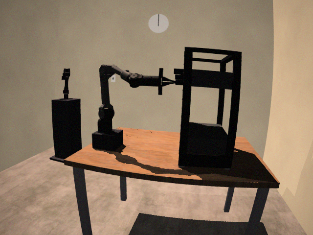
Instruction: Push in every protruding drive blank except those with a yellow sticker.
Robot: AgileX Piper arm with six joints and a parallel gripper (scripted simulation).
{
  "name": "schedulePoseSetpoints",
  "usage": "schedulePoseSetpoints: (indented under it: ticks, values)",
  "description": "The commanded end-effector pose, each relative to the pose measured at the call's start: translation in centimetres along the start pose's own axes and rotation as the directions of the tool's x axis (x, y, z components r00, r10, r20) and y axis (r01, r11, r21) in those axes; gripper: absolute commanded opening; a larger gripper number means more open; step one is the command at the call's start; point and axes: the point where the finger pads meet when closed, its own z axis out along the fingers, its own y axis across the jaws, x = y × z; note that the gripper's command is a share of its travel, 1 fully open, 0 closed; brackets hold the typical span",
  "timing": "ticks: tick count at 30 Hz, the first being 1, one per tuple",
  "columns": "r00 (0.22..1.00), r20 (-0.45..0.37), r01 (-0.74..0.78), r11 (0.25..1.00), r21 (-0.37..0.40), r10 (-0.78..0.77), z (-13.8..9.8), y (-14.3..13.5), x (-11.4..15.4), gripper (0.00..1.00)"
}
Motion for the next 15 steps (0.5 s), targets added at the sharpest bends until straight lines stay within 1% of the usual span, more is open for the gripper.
schedulePoseSetpoints:
  ticks: [1,8,15]
  values:
    - [1.000,0.000,-0.001,1.000,0.001,0.001,0.21,-0.02,0.04,0.00]
    - [1.000,0.000,-0.001,1.000,0.001,0.001,1.14,-0.02,0.05,0.00]
    - [1.000,0.000,-0.001,1.000,0.001,0.001,1.21,-0.02,0.05,0.00]
